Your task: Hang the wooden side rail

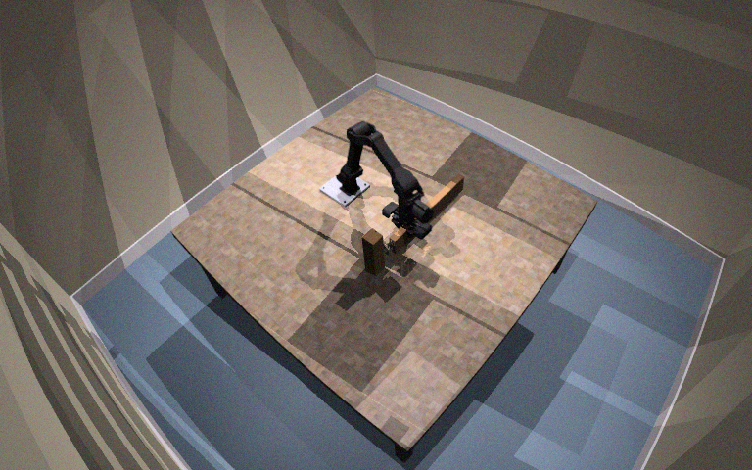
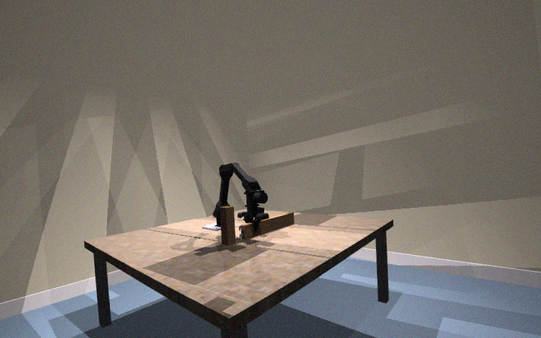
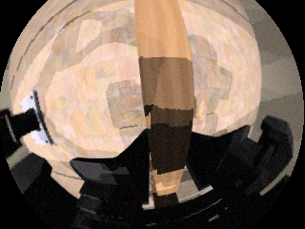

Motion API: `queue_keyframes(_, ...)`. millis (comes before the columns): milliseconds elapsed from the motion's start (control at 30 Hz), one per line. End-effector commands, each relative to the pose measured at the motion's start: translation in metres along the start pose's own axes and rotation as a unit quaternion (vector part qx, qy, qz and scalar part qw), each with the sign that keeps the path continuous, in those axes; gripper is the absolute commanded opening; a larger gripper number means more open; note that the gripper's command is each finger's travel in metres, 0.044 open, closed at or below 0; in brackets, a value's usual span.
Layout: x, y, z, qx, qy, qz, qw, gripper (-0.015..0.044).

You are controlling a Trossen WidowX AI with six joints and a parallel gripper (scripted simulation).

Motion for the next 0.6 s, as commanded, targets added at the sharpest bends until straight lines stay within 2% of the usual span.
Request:
queue_keyframes(0,-0.0003,0.0000,0.0000,0.000,0.000,0.000,1.000,0.0000)
queue_keyframes(567,-0.0008,-0.0001,-0.0016,-0.001,0.003,-0.006,1.000,0.0000)
Point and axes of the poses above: the point midway between the two fingers, 35 mm back from their tips, its own z axis out along the fingers, its own x axis across the jaws, y = z × x, the point moved 8 cm from there along -z, back along the fingers, and after that the axes turned 4 degrees about -z, right-handed, at the moved point
